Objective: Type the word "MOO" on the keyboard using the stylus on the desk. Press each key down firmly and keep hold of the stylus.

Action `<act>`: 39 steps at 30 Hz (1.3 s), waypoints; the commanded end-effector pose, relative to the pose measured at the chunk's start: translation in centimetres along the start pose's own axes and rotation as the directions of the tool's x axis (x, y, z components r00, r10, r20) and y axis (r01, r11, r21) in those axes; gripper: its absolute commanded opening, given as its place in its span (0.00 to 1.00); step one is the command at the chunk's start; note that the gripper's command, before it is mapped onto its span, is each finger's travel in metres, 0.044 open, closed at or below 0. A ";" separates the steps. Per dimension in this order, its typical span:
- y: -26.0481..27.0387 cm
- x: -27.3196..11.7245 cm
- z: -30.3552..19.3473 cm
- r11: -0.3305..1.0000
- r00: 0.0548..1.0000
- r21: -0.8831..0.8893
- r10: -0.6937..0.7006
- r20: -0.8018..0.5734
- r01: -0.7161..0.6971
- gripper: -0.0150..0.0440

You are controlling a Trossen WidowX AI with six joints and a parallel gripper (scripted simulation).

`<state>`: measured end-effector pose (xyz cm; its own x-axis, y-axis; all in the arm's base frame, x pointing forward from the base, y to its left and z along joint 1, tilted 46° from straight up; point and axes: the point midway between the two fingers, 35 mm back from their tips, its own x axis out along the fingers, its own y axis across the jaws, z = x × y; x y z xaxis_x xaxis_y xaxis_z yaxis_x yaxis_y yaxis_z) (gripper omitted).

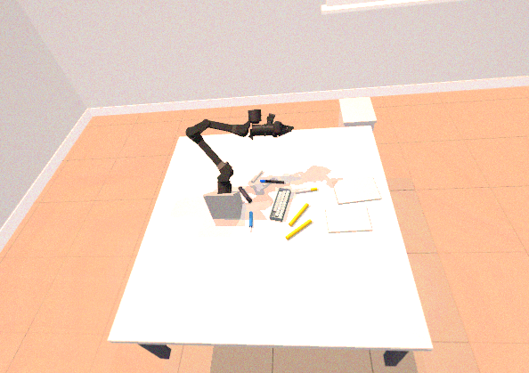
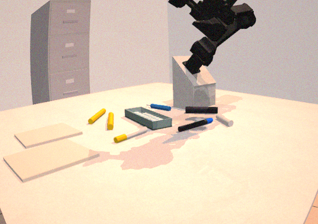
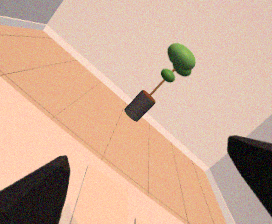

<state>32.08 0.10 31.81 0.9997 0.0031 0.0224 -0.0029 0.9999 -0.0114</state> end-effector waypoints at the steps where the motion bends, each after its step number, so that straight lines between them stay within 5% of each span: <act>1: 0.1 0.1 -0.2 1.000 1.000 0.001 0.005 -0.010 -0.005 0.96; 9: 2.8 3.4 -11.7 0.973 0.873 0.160 0.220 -0.435 -0.166 0.60; 17: 6.0 1.7 -23.7 0.835 0.464 0.549 0.502 -0.730 -0.038 0.25; 24: 8.2 -2.1 -29.8 0.631 0.120 0.707 0.713 -0.690 0.318 0.25; 39: 7.6 -2.4 -30.7 0.627 0.112 0.706 0.716 -0.689 0.329 0.25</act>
<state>30.59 7.95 1.62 0.1275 0.7078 -0.6949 0.3044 0.6388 0.7065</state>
